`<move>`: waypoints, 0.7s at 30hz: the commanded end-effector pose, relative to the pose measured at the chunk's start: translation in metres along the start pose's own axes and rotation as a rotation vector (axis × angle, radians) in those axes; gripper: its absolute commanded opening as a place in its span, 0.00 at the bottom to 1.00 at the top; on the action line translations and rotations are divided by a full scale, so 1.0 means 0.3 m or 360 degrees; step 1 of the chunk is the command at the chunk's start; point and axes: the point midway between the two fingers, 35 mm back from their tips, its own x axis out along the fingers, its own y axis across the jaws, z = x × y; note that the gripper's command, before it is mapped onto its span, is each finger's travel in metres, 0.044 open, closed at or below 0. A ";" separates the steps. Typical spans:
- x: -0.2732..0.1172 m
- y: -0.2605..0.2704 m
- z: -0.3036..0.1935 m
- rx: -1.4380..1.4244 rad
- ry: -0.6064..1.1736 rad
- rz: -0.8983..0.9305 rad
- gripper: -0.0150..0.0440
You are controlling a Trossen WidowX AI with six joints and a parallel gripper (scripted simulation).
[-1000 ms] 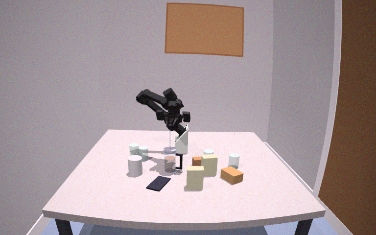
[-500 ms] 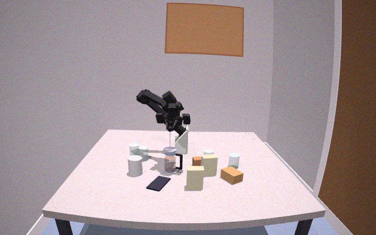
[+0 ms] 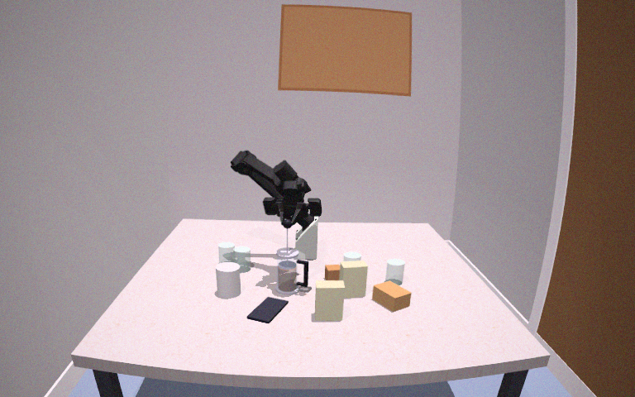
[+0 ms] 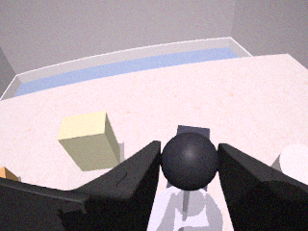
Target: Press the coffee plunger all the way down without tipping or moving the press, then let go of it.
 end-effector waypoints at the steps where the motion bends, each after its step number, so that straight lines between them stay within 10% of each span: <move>1: 0.025 0.005 -0.089 -0.0072 0.0088 -0.0011 0.46; 21: 0.091 -0.004 -0.173 -0.0077 0.0078 -0.0019 0.46</move>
